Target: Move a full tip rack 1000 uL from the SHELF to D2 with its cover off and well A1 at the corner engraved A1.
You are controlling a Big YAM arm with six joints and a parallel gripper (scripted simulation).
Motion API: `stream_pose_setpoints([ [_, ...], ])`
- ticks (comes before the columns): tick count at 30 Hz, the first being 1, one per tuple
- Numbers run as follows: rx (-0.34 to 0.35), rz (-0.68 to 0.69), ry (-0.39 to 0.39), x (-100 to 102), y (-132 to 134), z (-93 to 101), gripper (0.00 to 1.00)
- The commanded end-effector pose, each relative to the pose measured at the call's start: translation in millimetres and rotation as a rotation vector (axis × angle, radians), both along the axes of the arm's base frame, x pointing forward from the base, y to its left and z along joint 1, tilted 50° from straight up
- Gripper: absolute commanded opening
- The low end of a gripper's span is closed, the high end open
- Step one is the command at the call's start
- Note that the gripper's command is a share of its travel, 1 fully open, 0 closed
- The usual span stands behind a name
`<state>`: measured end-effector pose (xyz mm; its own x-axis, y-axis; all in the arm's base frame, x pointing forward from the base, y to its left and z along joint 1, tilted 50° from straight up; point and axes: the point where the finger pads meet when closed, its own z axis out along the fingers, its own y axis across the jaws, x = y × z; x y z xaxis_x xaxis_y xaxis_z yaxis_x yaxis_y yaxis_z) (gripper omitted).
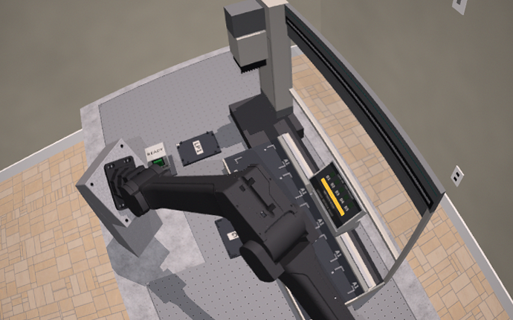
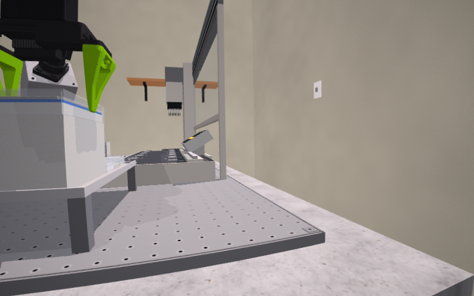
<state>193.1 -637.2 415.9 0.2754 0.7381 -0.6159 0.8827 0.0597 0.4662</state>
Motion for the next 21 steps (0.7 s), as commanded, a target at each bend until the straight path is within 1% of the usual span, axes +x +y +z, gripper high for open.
stream_pose_setpoints([
  [1, -0.043, 0.002, -0.014, 8.1, -9.2, 23.8, 1.00],
  [4, -0.042, -0.003, -0.014, 4.7, -10.2, 23.7, 1.00],
  [21, -0.042, -0.003, -0.014, 4.7, -10.2, 23.7, 1.00],
])
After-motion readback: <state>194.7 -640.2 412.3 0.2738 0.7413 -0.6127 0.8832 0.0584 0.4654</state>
